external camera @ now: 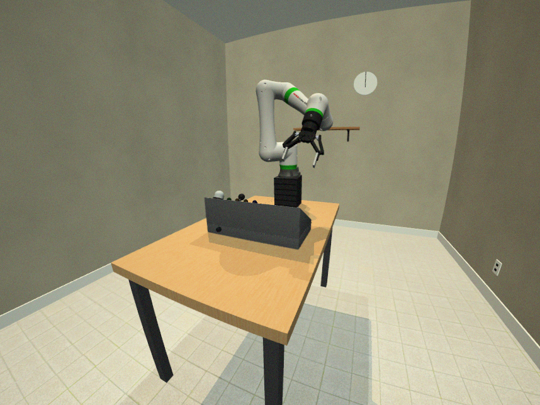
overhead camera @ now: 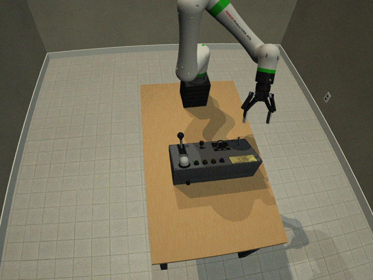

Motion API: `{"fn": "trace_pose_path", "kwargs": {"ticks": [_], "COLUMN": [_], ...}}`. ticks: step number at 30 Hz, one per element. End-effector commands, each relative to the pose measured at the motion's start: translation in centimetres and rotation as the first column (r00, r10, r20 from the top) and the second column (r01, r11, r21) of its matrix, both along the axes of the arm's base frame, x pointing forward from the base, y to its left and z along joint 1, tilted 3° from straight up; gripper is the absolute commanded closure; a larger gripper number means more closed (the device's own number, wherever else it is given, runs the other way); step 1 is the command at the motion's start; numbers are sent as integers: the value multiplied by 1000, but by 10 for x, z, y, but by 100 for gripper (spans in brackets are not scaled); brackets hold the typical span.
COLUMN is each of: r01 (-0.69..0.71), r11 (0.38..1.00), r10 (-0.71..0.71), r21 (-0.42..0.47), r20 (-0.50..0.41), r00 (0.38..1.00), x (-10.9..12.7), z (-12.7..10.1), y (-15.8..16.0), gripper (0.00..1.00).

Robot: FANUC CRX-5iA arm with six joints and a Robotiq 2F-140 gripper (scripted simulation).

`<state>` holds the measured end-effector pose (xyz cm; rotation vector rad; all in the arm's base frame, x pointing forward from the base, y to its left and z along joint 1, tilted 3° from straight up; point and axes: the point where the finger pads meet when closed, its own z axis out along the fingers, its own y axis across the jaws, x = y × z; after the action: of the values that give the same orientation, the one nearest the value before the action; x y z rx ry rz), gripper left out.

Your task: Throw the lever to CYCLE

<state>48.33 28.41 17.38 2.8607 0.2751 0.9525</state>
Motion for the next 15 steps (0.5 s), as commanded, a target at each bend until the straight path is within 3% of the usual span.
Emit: {"fn": "trace_pose_path", "kwargs": {"ticks": [1,8,10,15], "r01": [-2,-2,-4,-4], "r11": [1000,1000,999,999], "r10": [2,2,4,4], "r21": [-17,-17,-40,-40], "r20": [-5,-5,-13,-13], "r00": [1000,1000,1000,1000], "x": [19,19,46,46], "z": [16,16,38,38], "y": [9,9,20,20], "gripper": [0,0,0,0]}}
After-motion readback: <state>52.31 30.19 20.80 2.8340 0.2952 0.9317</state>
